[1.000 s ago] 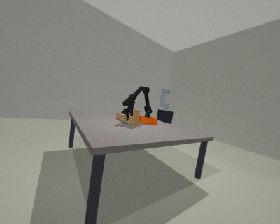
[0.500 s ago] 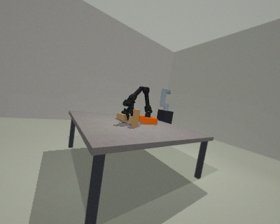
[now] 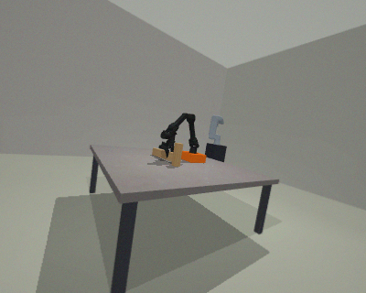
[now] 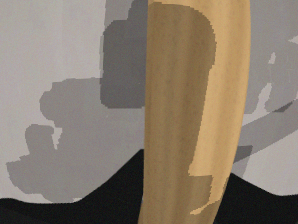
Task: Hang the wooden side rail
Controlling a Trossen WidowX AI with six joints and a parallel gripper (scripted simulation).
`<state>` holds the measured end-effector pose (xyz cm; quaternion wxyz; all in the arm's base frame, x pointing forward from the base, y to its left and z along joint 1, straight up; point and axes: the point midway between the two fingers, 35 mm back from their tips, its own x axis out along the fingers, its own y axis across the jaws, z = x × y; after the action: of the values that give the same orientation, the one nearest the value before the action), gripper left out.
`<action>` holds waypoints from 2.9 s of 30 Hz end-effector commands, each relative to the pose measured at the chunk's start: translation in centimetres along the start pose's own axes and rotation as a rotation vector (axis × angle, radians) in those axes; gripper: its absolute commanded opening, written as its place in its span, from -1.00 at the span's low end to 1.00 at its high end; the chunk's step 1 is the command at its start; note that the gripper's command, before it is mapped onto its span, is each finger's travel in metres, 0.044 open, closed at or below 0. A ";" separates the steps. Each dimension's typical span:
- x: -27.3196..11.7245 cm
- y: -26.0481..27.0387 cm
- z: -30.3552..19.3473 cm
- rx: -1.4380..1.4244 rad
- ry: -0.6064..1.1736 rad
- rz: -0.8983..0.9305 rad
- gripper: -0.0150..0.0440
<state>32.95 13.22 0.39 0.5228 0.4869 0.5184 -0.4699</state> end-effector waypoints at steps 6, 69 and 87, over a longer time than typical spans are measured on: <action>-0.2 0.1 -0.3 0.000 0.006 0.007 -0.49; -0.2 0.1 -1.0 0.000 0.006 0.007 -0.49; 0.1 0.0 -1.0 0.000 0.006 0.007 -0.49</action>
<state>32.83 14.06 0.31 0.5242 0.4874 0.5175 -0.4688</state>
